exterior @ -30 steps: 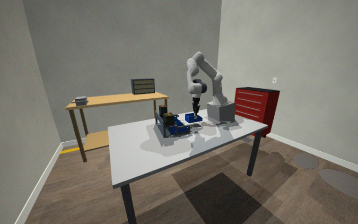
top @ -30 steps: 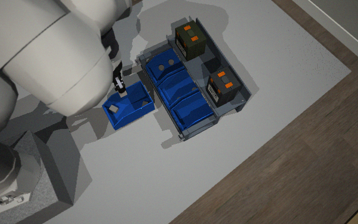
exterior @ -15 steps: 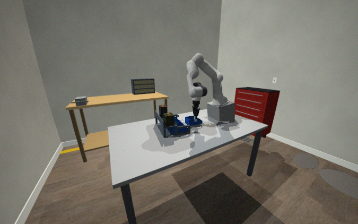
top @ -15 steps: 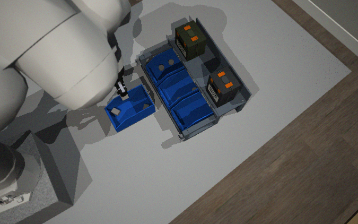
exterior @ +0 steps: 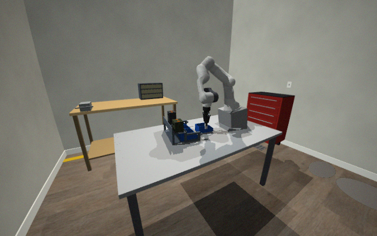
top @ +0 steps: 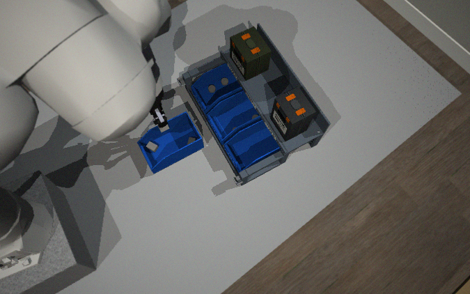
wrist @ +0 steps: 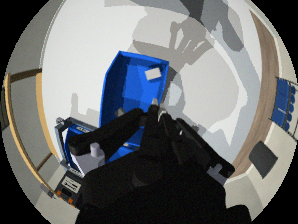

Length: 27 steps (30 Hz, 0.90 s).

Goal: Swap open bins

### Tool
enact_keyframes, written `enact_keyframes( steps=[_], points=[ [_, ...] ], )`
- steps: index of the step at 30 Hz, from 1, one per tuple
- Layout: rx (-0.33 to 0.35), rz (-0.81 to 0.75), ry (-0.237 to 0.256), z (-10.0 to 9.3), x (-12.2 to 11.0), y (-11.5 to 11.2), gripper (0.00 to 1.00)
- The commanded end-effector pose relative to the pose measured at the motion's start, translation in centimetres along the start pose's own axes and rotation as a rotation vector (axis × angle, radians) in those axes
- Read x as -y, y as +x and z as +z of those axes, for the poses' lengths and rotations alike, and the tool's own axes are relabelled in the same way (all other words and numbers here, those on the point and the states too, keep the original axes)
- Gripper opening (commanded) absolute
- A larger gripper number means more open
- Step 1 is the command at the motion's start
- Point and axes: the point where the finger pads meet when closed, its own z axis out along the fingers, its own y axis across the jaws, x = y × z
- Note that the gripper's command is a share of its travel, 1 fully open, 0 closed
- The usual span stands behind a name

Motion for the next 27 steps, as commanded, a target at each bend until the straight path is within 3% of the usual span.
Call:
enact_keyframes(
  steps=[1,27],
  points=[
    [0.006,0.012,-0.002,-0.04,-0.12,-0.24,0.00],
    [0.006,0.012,-0.002,-0.04,-0.13,-0.58,0.00]
  ],
)
